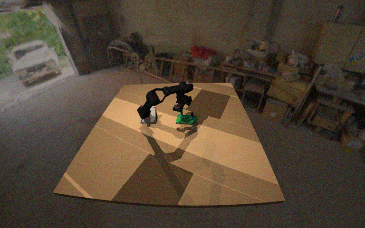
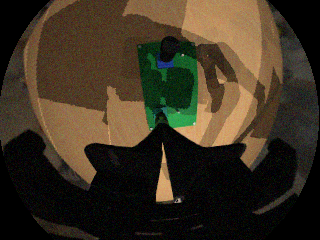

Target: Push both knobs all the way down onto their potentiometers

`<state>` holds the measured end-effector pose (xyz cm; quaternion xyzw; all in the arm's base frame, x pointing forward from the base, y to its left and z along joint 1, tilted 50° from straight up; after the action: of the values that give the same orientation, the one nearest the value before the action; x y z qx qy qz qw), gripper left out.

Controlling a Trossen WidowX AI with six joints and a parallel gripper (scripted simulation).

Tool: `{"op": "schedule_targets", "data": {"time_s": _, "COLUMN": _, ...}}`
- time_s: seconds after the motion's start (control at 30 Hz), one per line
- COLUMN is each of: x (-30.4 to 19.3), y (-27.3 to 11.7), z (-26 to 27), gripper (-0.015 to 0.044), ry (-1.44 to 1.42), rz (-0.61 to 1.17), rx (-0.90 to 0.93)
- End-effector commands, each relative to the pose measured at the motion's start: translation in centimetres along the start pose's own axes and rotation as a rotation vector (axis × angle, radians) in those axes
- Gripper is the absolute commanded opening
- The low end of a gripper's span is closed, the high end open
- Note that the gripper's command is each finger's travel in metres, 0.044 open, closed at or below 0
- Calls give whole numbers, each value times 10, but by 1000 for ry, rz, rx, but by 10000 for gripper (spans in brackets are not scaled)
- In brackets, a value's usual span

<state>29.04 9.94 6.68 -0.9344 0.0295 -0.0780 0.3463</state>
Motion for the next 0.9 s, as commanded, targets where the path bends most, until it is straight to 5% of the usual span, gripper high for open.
{"op": "schedule_targets", "data": {"time_s": 0.0, "x": 2, "y": 6, "z": -1, "gripper": 0, "ry": 9, "rz": 6, "rx": -2}}
{"op": "schedule_targets", "data": {"time_s": 0.87, "x": 2, "y": 10, "z": -1, "gripper": 0, "ry": 9, "rz": 6, "rx": -2}}
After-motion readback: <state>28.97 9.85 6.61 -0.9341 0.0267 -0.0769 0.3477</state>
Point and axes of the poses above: the point midway between the two fingers, 35 mm back from their tips, its own y axis out along the fingers, its own z axis across the jaws, x = y × z, the point moved 9 cm from there along -y, back along the fingers, and after that the axes turned 10 degrees about -y, right-handed, at the moved point
